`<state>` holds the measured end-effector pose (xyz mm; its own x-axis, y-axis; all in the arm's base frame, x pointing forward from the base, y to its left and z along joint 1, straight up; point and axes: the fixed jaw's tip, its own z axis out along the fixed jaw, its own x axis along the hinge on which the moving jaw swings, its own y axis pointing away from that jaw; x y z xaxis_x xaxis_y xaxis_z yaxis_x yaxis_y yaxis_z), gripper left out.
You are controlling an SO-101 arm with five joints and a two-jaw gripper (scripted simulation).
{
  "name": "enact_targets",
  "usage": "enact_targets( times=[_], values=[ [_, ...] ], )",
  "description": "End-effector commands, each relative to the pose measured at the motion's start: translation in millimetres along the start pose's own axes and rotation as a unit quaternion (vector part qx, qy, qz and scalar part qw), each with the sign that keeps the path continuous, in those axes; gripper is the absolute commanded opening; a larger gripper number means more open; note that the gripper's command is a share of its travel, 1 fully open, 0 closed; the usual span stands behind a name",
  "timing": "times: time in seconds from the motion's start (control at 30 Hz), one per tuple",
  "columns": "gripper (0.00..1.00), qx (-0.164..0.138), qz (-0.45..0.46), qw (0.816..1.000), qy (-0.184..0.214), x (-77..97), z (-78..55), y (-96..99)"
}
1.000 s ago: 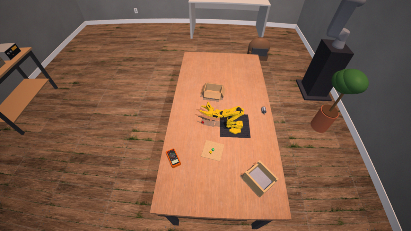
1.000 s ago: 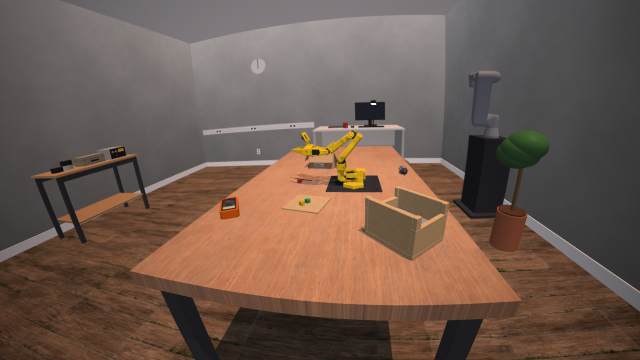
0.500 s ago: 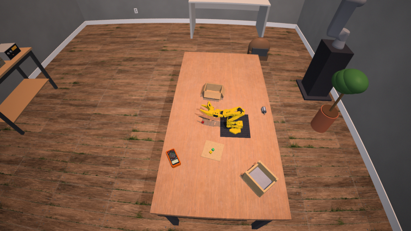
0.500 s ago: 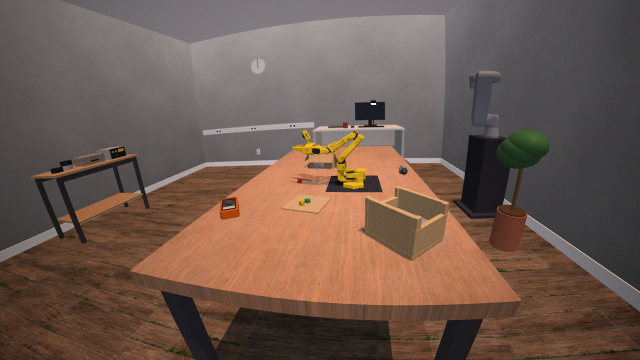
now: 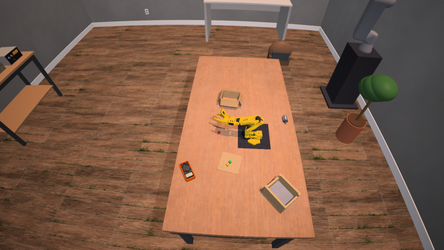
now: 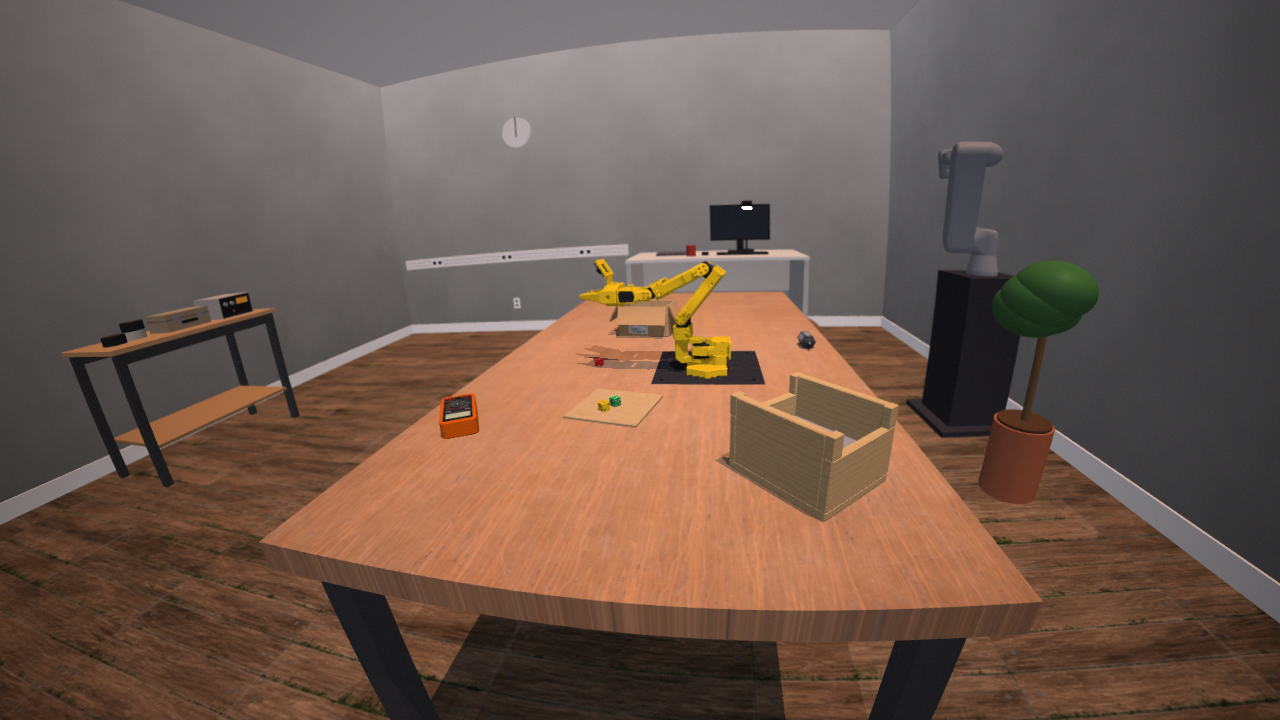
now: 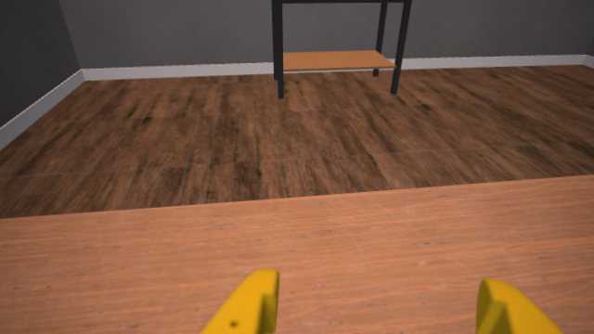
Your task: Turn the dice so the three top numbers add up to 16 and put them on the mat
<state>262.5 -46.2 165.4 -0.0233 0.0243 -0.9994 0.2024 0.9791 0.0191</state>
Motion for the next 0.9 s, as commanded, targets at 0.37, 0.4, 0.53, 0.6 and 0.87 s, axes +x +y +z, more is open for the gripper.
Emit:
enact_targets(
  times=[0.37, 0.4, 0.53, 0.6, 0.87],
  values=[
    [0.25, 0.002, 0.025, 0.987, 0.157, 6.7, 22.6, 2.7],
    [0.25, 0.003, 0.027, 0.985, 0.171, 7.2, 23.5, 3.0],
    [0.25, 0.006, 0.035, 0.973, 0.228, 9.0, 25.1, 4.3],
    [0.25, 0.007, 0.039, 0.966, 0.257, 9.8, 24.6, 4.9],
    [0.25, 0.014, 0.048, 0.939, 0.339, 11.4, 18.7, 6.6]
  ],
)
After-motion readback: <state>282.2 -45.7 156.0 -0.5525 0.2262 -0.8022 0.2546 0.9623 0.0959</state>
